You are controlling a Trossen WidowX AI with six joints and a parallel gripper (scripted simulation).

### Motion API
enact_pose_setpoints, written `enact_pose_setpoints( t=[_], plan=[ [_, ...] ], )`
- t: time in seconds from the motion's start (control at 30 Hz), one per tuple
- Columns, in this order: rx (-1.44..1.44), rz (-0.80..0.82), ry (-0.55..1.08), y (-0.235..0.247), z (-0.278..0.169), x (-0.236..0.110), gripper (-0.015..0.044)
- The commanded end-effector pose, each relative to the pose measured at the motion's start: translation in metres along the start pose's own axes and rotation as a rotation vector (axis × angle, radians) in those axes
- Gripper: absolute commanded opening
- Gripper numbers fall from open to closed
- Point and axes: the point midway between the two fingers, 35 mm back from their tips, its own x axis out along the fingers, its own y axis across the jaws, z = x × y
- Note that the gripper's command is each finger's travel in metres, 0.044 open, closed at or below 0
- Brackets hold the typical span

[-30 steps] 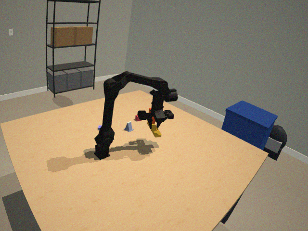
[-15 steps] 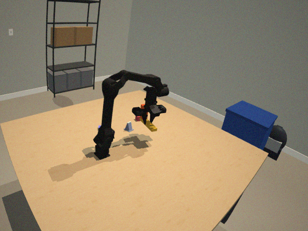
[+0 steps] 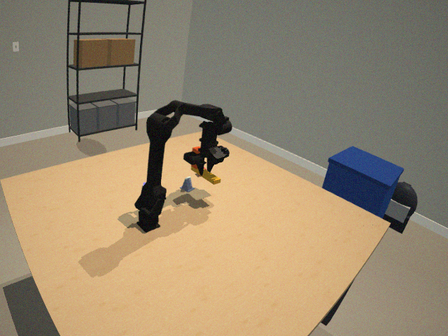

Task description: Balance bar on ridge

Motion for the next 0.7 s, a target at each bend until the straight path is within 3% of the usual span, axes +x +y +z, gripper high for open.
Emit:
enact_pose_setpoints(
  t=[0.0, 0.4, 0.67],
  plan=[
    [-0.073, 0.001, 0.001, -0.003, -0.018, -0.001, 0.0000],
    [-0.239, 0.000, 0.005, -0.010, -0.062, -0.001, 0.0000],
    [-0.248, 0.000, 0.005, -0.010, -0.065, 0.004, 0.0000]
  ],
)
